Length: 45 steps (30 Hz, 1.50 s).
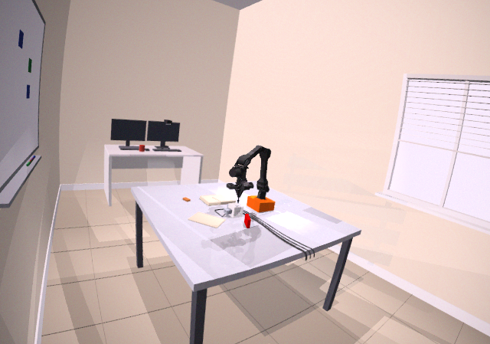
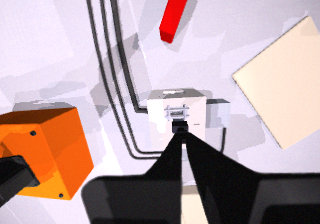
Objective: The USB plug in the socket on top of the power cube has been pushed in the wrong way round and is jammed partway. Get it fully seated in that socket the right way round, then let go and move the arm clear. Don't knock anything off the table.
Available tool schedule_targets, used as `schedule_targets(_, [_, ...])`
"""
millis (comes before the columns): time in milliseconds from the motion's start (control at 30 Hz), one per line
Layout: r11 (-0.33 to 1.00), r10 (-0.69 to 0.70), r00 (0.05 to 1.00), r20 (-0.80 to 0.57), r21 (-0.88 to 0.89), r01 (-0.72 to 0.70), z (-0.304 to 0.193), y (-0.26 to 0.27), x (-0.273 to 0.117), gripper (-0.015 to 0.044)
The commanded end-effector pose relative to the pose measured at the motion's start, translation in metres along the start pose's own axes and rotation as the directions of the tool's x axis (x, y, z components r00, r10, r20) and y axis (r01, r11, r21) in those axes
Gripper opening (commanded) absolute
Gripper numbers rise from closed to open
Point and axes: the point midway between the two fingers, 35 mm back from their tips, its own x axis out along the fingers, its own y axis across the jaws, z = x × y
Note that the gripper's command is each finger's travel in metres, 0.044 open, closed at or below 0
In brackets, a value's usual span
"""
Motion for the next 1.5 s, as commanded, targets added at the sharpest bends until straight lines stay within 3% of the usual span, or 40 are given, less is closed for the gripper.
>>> schedule_targets(0, [1.0,0.0,1.0,0.0,-0.004,0.0,0.0002,-0.0001,0.0009,0.0])
schedule_targets(1467, [1.0,0.0,1.0,0.0,-0.015,0.0,0.0009,-0.0002,0.0062,0.0])
